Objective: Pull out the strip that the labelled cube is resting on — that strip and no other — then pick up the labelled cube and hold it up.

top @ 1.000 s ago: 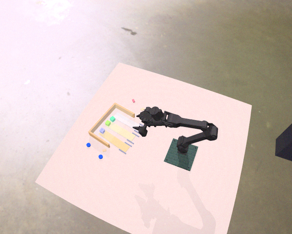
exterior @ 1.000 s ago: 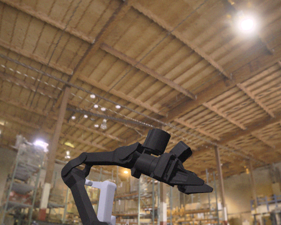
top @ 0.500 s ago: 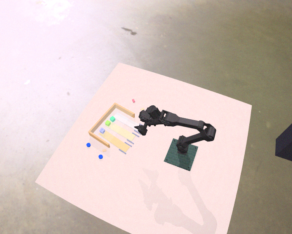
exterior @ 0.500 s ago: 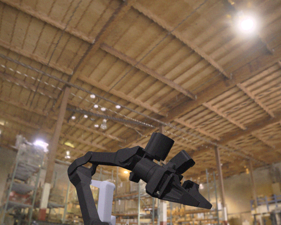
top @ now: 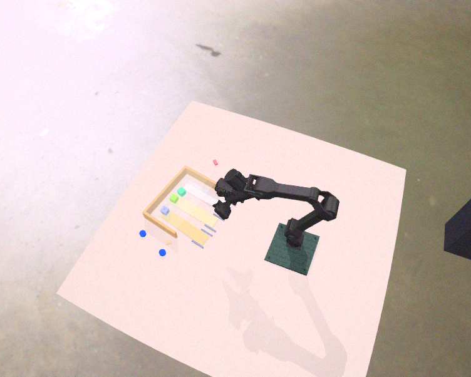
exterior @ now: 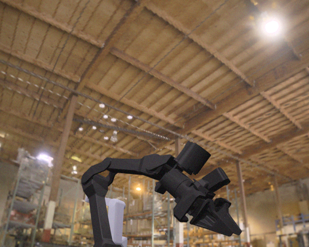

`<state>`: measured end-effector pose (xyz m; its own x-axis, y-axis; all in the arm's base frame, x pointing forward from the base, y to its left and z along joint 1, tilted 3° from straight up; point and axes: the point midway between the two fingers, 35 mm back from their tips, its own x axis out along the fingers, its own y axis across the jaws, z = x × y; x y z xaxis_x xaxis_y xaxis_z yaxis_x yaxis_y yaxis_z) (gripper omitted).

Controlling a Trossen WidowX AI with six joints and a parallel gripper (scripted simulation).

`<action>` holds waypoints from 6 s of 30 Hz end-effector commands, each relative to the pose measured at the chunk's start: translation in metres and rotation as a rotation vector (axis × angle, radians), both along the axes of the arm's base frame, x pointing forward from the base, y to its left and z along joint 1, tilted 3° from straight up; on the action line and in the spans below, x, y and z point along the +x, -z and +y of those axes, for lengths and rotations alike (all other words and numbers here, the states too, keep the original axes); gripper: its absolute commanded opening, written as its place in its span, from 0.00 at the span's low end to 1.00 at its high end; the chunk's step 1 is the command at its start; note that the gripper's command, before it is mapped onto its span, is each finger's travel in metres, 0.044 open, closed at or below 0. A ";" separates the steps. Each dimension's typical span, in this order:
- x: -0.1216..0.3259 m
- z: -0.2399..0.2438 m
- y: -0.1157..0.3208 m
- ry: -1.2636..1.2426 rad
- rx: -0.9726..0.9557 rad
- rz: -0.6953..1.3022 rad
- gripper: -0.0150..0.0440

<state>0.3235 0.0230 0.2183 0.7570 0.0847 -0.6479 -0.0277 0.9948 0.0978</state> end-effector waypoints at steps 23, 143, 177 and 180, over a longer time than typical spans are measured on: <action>0.063 0.109 0.089 0.187 0.041 0.796 0.25; 0.061 0.111 0.164 0.187 0.041 0.797 0.25; 0.010 0.121 0.170 0.186 0.041 0.801 0.25; 0.006 0.122 0.170 0.186 0.041 0.801 0.25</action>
